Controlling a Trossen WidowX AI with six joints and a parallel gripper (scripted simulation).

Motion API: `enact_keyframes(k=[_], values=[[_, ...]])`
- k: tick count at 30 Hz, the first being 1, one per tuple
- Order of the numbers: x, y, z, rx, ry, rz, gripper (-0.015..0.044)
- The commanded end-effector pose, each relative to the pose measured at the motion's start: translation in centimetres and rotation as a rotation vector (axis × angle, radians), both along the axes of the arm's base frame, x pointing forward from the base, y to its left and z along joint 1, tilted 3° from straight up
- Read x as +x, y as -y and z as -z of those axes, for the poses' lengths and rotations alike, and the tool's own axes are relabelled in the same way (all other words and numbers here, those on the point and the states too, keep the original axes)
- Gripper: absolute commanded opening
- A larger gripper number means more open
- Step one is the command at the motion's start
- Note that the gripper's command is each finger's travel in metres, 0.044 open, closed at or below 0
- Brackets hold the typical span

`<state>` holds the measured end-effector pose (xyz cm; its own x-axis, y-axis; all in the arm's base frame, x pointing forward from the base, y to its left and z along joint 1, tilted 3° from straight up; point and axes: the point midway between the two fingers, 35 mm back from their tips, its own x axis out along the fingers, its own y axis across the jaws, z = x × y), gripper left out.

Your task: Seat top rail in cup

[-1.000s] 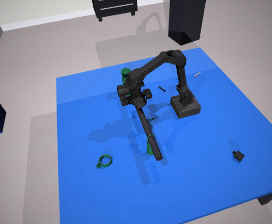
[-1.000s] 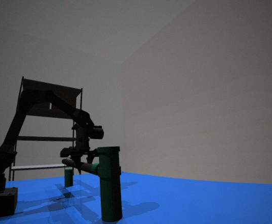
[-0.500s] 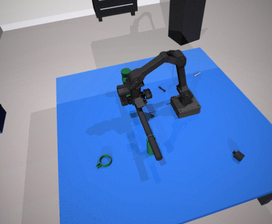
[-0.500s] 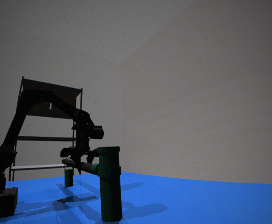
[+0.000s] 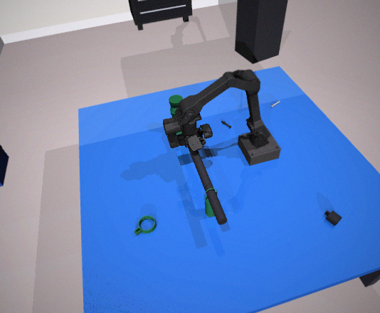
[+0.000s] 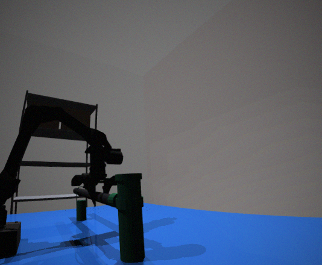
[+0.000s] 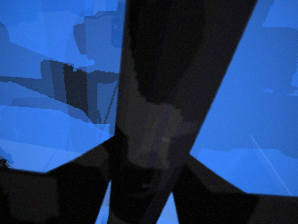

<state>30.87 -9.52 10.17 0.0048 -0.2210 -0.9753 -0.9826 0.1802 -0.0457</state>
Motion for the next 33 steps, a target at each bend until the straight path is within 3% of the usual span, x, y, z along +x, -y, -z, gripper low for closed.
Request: enact_keyframes(k=[1, 33], values=[[-0.1, 0.4, -0.2, -0.009, 0.000, 0.003, 0.0000], [-0.3, 1.5, -0.4, -0.002, 0.000, 0.000, 0.0000]])
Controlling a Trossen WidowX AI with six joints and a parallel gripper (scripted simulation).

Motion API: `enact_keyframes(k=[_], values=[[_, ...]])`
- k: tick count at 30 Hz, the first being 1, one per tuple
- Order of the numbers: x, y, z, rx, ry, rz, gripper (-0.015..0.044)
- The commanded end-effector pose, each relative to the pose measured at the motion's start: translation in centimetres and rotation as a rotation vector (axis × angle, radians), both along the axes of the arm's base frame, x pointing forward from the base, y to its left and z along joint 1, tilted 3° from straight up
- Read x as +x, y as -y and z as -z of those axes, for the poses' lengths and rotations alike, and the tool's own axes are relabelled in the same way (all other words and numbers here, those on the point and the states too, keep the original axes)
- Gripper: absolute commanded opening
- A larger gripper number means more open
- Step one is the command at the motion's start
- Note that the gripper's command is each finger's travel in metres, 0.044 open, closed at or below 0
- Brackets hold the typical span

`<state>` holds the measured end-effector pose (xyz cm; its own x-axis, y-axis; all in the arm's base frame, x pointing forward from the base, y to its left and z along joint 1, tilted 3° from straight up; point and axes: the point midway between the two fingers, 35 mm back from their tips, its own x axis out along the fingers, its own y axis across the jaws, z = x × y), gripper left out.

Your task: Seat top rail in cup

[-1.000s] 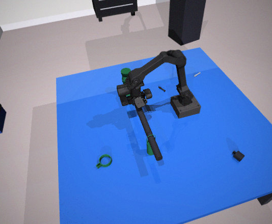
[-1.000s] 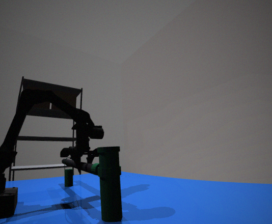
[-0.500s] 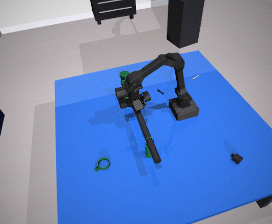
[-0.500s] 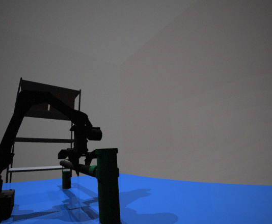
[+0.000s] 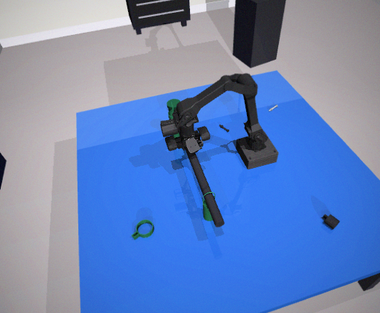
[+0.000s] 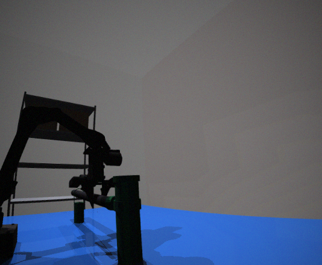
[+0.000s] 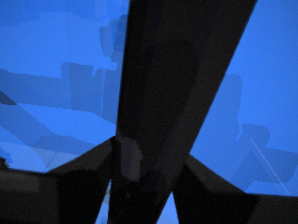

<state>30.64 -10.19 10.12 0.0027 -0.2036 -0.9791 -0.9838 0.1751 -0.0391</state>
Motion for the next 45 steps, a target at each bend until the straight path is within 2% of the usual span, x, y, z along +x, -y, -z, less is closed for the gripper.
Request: enact_keyframes(k=[1, 38, 45], values=[[-0.1, 0.9, -0.5, -0.019, 0.003, 0.006, 0.0000], [-0.4, 3.4, -0.6, -0.022, 0.003, 0.006, 0.0000], [-0.5, 2.6, -0.3, -0.002, -0.006, -0.002, 0.0000]])
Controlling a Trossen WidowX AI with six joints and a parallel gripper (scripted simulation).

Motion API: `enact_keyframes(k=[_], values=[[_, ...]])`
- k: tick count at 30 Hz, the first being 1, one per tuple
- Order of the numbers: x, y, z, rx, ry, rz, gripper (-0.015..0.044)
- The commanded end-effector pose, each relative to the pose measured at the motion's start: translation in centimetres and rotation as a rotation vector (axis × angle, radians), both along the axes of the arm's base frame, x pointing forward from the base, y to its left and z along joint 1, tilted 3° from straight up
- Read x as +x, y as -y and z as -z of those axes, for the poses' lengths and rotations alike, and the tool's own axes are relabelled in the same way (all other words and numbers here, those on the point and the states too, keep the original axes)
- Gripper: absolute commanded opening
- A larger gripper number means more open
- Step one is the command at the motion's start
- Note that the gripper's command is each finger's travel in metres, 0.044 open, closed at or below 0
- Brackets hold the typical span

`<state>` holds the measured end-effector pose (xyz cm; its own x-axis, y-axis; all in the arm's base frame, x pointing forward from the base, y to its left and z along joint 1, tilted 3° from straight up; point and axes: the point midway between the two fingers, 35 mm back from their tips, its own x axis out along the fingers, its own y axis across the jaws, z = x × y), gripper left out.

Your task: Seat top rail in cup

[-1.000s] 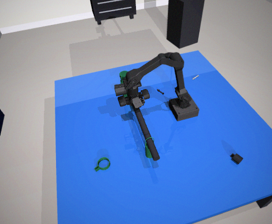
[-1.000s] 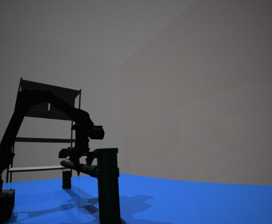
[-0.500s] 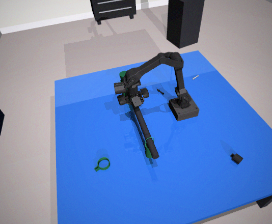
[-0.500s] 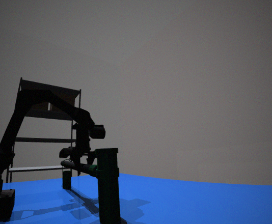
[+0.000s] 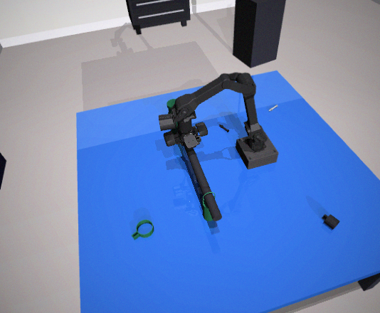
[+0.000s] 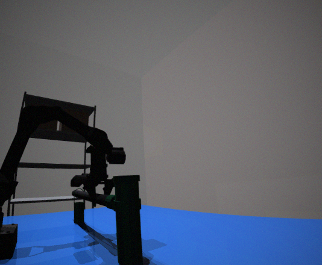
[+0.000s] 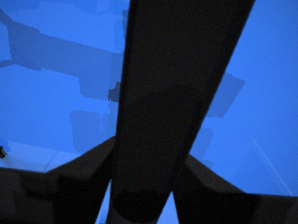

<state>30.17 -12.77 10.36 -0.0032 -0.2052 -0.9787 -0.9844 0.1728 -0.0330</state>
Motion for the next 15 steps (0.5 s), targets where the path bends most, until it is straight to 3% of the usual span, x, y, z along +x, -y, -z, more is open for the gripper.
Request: enact_keyframes(k=[1, 2, 15], values=[[0.00, -0.02, -0.02, 0.000, 0.001, 0.000, 0.0000], [0.00, -0.02, -0.02, 0.000, 0.001, 0.000, 0.0000], [0.16, -0.67, -0.71, 0.001, 0.001, 0.000, 0.0341]])
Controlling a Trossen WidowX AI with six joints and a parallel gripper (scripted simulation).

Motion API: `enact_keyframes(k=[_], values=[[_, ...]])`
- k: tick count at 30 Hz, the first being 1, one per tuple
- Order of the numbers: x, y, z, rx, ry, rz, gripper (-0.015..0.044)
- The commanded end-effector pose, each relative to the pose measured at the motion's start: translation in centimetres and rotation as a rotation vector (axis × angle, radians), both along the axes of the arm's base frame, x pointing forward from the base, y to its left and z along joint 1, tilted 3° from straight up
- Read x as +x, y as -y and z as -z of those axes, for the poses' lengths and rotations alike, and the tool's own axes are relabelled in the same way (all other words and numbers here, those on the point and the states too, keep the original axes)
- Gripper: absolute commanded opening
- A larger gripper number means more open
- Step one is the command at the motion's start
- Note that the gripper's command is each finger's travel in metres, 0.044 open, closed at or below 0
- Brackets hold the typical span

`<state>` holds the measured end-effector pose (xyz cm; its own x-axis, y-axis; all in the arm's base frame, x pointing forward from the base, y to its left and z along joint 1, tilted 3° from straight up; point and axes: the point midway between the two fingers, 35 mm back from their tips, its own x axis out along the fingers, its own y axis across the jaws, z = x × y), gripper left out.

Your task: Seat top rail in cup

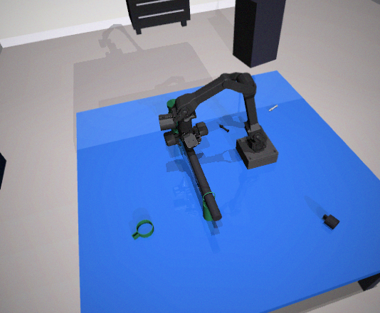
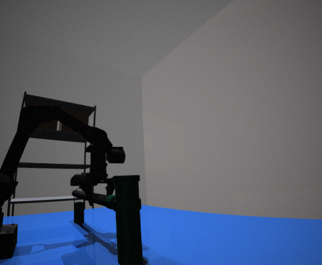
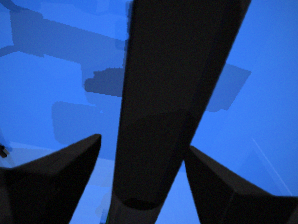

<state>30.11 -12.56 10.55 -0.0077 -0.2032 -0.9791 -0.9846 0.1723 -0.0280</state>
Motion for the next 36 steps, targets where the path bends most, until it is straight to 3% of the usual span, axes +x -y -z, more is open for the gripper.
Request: enact_keyframes(k=[1, 4, 13, 19, 36], values=[[0.3, -0.7, -0.8, -0.001, 0.006, 0.001, 0.0368], [0.5, -1.8, -2.0, 0.000, 0.006, 0.001, 0.0440], [0.6, -3.6, -4.0, 0.004, 0.005, -0.009, 0.0440], [0.1, -4.5, -8.2, 0.005, 0.005, -0.009, 0.0440], [0.1, -4.5, -8.3, 0.005, 0.004, -0.009, 0.0440]])
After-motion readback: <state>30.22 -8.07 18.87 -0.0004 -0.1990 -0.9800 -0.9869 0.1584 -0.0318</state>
